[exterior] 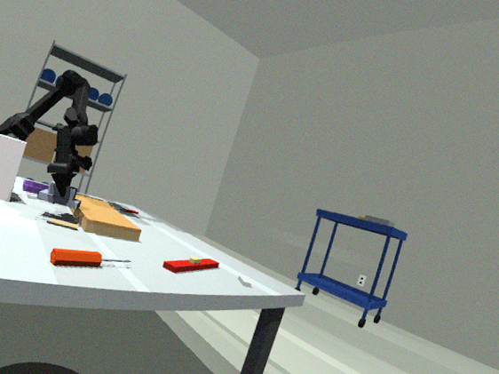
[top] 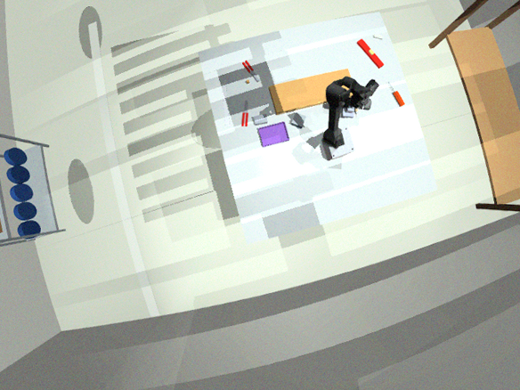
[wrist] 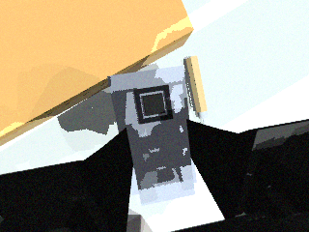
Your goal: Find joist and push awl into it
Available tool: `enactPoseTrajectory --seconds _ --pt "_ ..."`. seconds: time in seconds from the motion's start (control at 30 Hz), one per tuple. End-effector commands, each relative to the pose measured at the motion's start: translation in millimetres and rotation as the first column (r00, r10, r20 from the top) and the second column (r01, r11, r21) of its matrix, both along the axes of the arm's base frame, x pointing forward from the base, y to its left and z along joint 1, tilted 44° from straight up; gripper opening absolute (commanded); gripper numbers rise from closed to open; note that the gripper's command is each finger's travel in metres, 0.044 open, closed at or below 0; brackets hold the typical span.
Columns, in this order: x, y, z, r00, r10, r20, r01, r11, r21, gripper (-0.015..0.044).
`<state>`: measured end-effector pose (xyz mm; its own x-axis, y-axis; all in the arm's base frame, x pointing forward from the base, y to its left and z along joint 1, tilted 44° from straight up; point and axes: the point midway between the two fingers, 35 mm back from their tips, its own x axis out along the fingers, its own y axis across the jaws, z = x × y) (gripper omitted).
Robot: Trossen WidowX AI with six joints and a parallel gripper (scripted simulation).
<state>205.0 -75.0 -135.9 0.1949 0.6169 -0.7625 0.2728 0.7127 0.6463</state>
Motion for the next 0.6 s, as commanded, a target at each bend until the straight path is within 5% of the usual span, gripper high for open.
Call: enactPoseTrajectory --seconds 0.0,0.57 --pt "2.7 -24.3 24.6 1.000 0.001 0.014 0.000 1.000 -0.017 0.0000" --pt "26.4 -43.9 36.0 0.998 0.039 0.050 -0.038 0.999 -0.017 0.0000"
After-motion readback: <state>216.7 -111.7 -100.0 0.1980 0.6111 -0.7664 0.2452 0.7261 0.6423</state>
